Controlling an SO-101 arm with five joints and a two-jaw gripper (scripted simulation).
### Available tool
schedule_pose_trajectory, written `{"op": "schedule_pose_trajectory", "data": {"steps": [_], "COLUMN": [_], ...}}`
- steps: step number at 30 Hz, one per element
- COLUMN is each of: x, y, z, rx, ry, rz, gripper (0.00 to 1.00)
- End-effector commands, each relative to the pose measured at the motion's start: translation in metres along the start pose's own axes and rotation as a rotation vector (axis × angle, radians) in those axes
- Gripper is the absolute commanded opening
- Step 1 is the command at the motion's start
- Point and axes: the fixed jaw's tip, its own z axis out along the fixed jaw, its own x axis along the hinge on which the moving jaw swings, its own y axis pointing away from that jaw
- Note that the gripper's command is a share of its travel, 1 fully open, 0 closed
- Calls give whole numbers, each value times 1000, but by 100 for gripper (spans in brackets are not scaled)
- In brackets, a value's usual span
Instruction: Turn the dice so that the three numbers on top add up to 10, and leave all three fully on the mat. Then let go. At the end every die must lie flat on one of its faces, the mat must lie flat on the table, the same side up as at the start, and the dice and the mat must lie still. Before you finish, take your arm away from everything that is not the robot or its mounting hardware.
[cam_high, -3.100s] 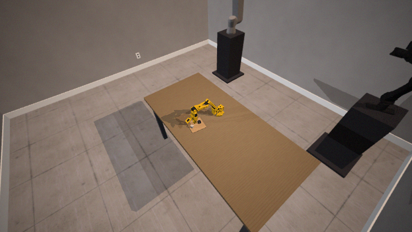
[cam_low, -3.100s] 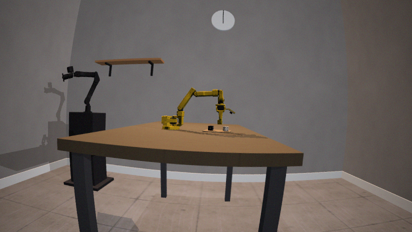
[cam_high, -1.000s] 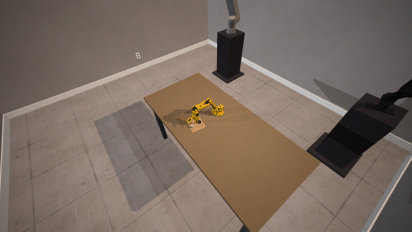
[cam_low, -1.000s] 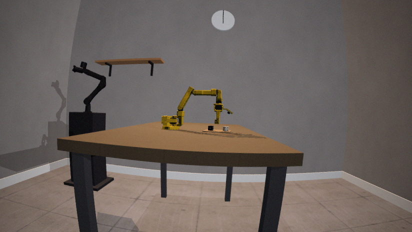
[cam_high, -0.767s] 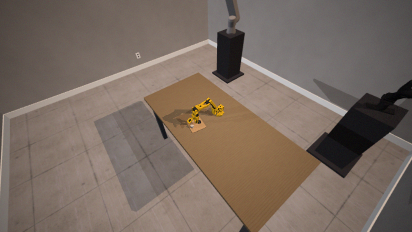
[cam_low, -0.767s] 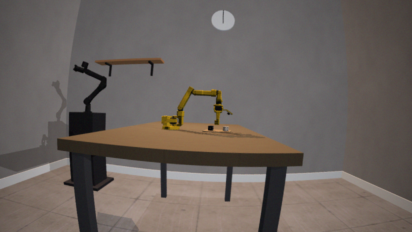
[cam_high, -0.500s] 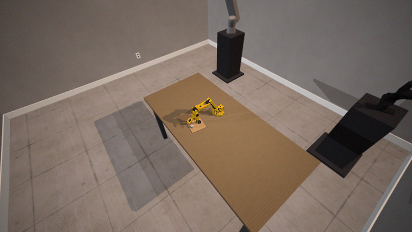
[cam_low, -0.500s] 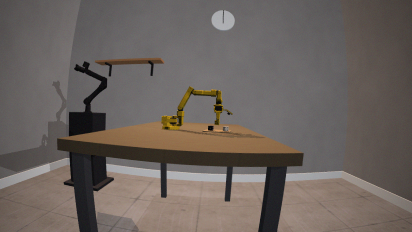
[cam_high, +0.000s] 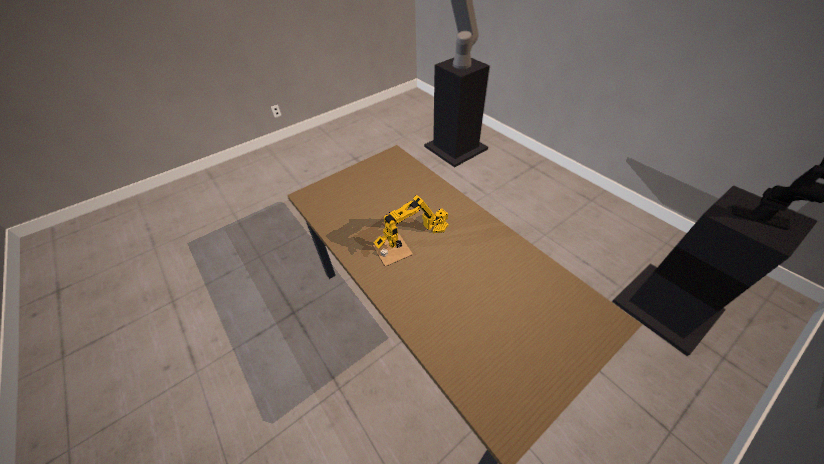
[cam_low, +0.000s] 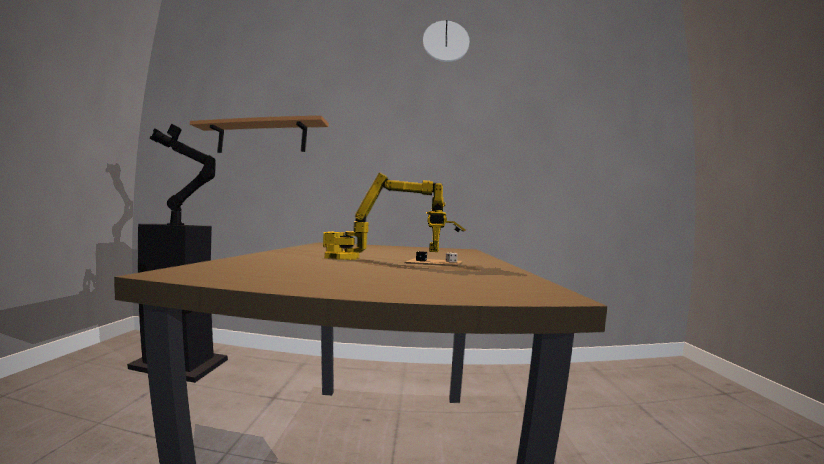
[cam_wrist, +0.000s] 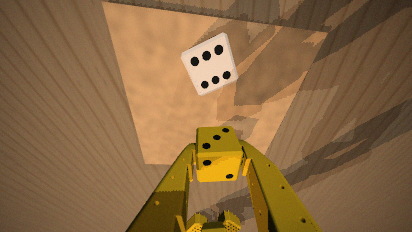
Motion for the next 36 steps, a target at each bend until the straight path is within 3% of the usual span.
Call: {"op": "schedule_pose_trajectory", "data": {"steps": [1, 36], "x": [-6, -6], "y": [3, 3], "z": [-13, 0], "rx": [-5, -5], "ry": [-69, -69], "rz": [0, 0], "gripper": [0, 0]}}
